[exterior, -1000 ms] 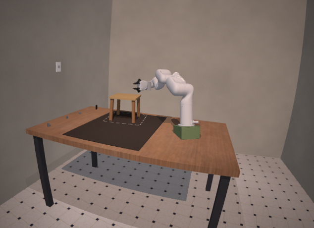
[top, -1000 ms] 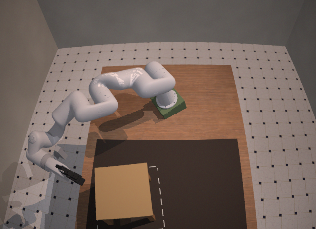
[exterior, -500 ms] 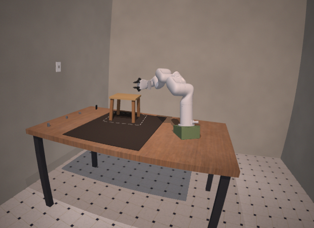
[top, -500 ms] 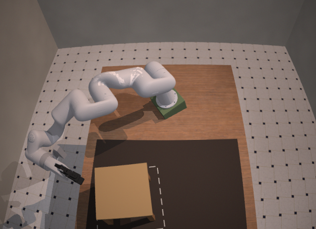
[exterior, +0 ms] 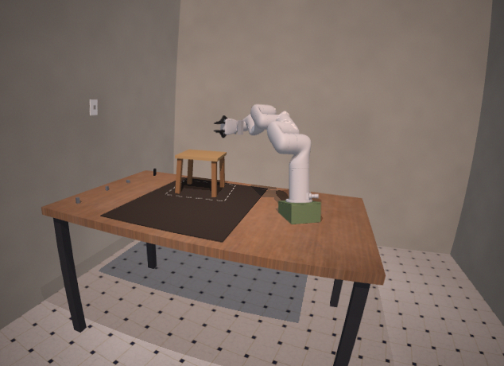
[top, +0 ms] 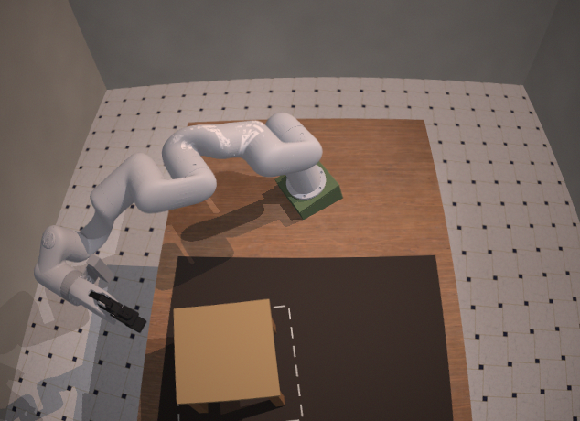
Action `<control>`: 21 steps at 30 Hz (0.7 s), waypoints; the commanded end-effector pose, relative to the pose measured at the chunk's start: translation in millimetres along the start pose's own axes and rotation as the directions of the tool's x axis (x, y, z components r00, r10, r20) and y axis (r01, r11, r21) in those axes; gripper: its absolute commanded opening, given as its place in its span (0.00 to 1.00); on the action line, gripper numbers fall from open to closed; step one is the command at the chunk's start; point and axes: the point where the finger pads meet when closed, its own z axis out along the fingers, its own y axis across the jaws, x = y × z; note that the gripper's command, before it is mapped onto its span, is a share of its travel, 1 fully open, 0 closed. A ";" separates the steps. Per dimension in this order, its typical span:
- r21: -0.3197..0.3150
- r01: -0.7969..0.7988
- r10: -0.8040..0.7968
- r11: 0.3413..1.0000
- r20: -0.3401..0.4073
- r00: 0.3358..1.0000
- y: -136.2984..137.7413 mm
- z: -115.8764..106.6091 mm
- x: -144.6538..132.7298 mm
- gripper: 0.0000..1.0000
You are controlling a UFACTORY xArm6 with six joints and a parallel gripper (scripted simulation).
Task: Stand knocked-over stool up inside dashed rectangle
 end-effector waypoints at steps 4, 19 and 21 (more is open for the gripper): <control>0.002 0.004 -0.004 1.000 0.000 1.000 20.6 -0.4 -0.4 0.45; 0.002 0.004 -0.004 1.000 0.000 1.000 21.2 -0.4 -0.4 0.45; 0.002 0.004 -0.004 1.000 0.000 1.000 21.2 -0.4 -0.4 0.45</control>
